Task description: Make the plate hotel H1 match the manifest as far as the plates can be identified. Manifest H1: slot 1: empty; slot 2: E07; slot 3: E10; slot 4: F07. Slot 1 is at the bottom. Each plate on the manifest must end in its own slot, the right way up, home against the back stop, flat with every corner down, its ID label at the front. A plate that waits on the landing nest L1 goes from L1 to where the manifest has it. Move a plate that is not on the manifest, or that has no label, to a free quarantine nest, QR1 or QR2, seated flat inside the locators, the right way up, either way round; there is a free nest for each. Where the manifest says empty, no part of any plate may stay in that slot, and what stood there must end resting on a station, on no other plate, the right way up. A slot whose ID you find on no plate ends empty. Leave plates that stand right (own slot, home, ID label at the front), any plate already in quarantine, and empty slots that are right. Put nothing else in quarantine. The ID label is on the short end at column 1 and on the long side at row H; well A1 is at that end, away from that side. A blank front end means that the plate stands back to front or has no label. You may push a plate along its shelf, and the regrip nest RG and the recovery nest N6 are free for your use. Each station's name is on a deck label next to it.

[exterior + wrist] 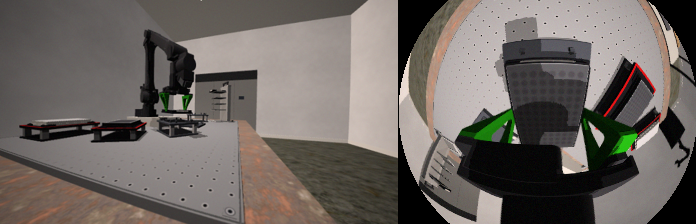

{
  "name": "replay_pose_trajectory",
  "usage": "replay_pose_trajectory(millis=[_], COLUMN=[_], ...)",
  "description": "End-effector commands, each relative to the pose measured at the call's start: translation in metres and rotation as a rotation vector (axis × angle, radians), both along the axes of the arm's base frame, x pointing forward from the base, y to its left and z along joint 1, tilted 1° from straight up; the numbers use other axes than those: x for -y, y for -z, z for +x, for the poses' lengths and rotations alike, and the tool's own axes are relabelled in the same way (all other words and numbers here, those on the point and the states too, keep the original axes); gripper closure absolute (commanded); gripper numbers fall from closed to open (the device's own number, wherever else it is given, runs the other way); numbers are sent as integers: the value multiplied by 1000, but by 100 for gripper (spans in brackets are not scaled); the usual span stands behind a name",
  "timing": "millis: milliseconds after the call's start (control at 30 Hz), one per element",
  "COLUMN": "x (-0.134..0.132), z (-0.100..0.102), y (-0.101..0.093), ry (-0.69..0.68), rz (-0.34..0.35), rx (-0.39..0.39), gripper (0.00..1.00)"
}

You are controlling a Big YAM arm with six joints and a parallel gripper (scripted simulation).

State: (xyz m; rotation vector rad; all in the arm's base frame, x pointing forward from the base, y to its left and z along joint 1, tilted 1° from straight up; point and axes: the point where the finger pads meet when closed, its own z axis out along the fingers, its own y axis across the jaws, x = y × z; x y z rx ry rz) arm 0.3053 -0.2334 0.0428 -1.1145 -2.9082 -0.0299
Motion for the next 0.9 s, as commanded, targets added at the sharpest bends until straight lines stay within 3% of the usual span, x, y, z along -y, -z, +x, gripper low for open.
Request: replay_pose_trajectory(millis=[0,867], x=[15,16], z=[25,24], y=[-35,-61], ry=[-2,-2], rz=[-54,-55], rx=[67,69], gripper=[14,14])
